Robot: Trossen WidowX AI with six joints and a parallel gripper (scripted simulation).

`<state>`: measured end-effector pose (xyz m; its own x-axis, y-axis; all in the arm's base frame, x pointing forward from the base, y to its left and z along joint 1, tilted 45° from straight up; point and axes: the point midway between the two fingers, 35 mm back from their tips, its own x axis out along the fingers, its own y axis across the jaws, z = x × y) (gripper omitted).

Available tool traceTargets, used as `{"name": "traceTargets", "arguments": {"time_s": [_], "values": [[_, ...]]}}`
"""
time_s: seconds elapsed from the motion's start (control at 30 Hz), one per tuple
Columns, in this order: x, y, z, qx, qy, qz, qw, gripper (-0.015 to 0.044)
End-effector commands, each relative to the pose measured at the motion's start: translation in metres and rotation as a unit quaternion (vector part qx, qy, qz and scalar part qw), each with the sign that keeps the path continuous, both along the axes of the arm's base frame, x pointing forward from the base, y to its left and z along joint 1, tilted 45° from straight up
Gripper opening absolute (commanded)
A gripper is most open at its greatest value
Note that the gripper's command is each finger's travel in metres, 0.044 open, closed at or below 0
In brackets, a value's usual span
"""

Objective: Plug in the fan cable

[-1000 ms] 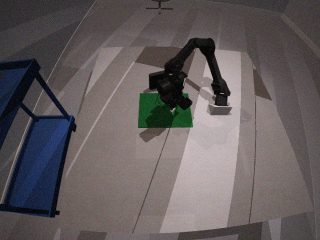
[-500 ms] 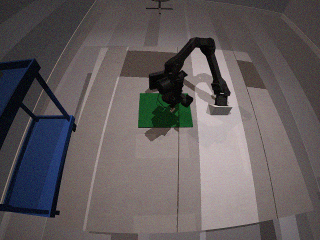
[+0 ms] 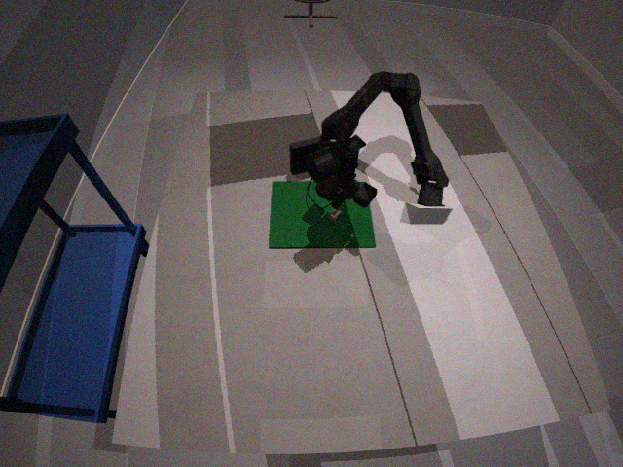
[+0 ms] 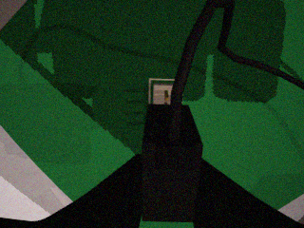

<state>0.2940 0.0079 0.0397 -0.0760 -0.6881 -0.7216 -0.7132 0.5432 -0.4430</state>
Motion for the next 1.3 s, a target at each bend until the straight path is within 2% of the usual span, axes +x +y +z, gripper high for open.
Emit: {"name": "traceTargets", "arguments": {"time_s": [0.0,0.13,1.27], "values": [[0.000,-0.003,-0.001,-0.002,0.002,0.003,1.000,0.0000],[-0.002,-0.016,-0.015,-0.003,0.002,0.003,1.000,0.0000],[-0.002,-0.018,-0.017,-0.003,0.001,0.001,1.000,0.0000]]}}
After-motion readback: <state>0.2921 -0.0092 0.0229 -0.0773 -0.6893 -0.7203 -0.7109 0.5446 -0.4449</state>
